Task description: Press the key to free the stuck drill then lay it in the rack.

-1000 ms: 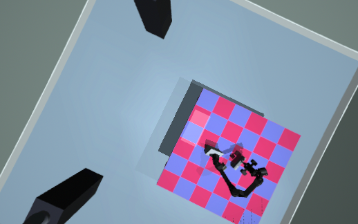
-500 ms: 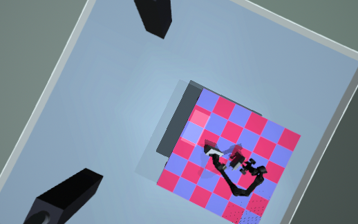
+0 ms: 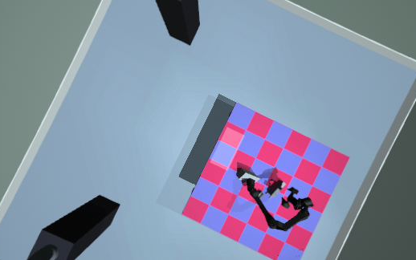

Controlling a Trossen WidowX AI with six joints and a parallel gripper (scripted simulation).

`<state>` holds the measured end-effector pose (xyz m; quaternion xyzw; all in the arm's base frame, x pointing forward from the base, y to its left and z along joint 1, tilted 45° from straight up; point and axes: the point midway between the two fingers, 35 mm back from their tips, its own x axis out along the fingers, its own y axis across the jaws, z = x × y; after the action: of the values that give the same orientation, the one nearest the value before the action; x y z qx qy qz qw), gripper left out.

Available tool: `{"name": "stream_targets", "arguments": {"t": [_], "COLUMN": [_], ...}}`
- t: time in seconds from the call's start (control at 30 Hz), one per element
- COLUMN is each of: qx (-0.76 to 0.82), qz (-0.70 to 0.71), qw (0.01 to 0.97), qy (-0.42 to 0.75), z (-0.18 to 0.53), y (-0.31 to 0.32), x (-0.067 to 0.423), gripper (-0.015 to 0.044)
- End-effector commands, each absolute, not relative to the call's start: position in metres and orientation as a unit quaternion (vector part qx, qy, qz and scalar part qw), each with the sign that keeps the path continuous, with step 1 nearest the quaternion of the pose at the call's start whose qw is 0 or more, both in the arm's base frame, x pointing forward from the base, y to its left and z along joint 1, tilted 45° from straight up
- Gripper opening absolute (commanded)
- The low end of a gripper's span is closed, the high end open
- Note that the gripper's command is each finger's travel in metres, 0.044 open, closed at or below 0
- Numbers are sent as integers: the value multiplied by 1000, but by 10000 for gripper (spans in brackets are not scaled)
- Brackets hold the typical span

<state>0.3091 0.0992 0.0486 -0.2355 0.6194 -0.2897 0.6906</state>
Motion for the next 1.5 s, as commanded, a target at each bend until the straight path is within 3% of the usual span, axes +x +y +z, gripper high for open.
{"name": "stream_targets", "arguments": {"t": [0.0, 0.3, 0.6, 1.47], "qx": [-334, -522, -614, -617], "qz": [-188, 26, 145, 149], "qw": [652, 512, 395, 390], "qy": [654, 682, 668, 667], "z": [63, 80, 88, 88], "y": [63, -9, -47, -49], "x": [307, 283, 262, 261], "gripper": [440, 440, 440, 440]}}
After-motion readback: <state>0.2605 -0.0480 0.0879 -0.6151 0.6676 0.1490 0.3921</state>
